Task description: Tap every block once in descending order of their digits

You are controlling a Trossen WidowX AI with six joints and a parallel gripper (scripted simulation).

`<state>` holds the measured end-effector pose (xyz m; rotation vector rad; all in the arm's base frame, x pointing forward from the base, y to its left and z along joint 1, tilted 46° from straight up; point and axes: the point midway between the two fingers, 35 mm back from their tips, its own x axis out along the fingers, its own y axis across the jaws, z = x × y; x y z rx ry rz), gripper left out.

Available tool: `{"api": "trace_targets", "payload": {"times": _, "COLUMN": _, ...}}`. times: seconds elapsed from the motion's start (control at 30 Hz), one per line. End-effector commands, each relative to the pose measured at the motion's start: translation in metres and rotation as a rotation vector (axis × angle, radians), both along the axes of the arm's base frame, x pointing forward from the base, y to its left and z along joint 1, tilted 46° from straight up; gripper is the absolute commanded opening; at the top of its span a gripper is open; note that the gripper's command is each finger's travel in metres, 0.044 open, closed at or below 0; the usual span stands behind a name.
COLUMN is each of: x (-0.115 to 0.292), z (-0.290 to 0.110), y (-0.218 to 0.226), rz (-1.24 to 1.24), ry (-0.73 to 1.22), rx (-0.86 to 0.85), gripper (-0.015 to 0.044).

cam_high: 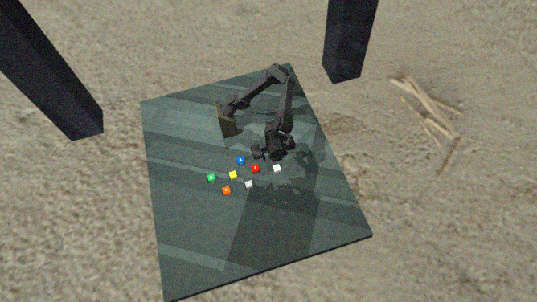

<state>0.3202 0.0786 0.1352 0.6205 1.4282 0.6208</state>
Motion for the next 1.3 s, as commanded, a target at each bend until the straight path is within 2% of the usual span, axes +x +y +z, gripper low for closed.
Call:
{"api": "trace_targets", "payload": {"times": 0.0, "x": 0.001, "z": -0.001, "y": -0.001, "rz": -0.001, "ry": 0.002, "rx": 0.001, "gripper": 0.04}}
{"api": "trace_targets", "payload": {"times": 0.4, "x": 0.035, "z": -0.09, "y": -0.09, "rz": -0.002, "ry": 0.001, "rx": -0.007, "gripper": 0.04}}
{"api": "trace_targets", "payload": {"times": 1.07, "x": 0.036, "z": -0.094, "y": -0.095, "rz": 0.0, "ry": 0.0, "rx": -0.005, "gripper": 0.04}}
{"api": "trace_targets", "payload": {"times": 1.27, "x": 0.044, "z": -0.153, "y": -0.156, "rz": -0.005, "ry": 0.001, "rx": -0.015, "gripper": 0.04}}
